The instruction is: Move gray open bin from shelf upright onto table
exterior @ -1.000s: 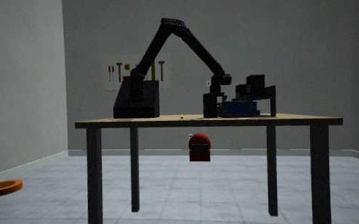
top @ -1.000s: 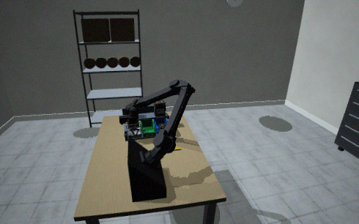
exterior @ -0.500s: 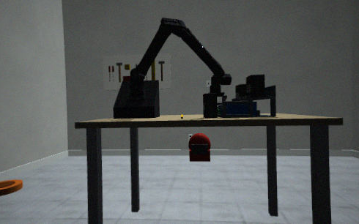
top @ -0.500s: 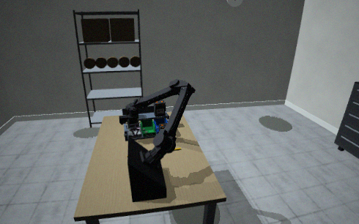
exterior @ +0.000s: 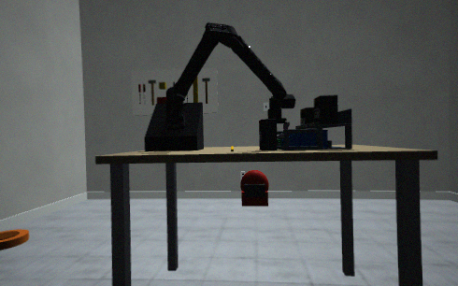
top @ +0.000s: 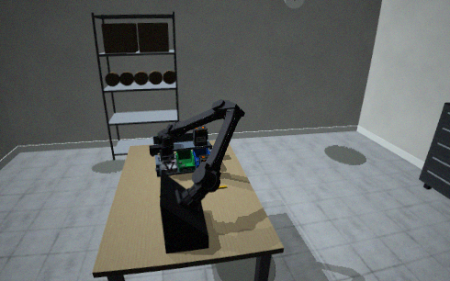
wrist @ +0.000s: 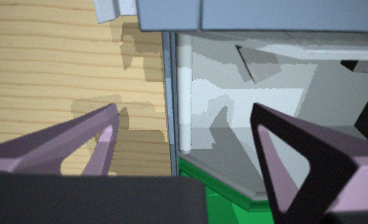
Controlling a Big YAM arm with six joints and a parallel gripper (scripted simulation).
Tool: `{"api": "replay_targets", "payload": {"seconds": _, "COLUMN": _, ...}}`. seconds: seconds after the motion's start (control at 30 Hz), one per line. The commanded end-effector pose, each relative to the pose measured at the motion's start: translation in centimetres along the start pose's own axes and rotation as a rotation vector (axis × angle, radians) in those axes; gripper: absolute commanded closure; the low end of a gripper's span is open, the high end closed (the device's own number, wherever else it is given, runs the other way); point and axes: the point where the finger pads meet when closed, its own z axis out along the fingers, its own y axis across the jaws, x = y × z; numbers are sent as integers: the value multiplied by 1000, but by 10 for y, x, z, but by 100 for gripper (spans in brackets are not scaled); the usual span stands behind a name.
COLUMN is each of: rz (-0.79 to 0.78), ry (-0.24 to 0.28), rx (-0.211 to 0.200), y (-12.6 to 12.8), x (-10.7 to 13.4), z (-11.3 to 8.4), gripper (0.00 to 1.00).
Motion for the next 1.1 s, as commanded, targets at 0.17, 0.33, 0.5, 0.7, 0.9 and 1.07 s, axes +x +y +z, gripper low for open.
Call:
{"api": "replay_targets", "payload": {"seconds": 0.17, "rz": -8, "ry": 3, "rx": -6, "y": 0, "x": -2, "z": 12, "gripper": 10}}
{"api": "replay_targets", "payload": {"seconds": 0.33, "rz": -6, "ry": 4, "rx": -14, "y": 3, "x": 0, "z": 18, "gripper": 10}}
{"api": "replay_targets", "payload": {"seconds": 0.5, "rz": -15, "ry": 4, "rx": -8, "y": 3, "x": -4, "z": 18, "gripper": 10}}
{"api": "replay_targets", "payload": {"seconds": 0.7, "rz": -15, "ry": 4, "rx": -5, "y": 2, "x": -5, "z": 21, "gripper": 10}}
{"api": "replay_targets", "payload": {"seconds": 0.9, "rz": -9, "ry": 4, "rx": -11, "y": 3, "x": -2, "z": 27, "gripper": 10}}
{"api": "replay_targets", "payload": {"seconds": 1.07, "rz": -16, "ry": 4, "rx": -5, "y": 2, "x": -5, "z": 27, "gripper": 10}}
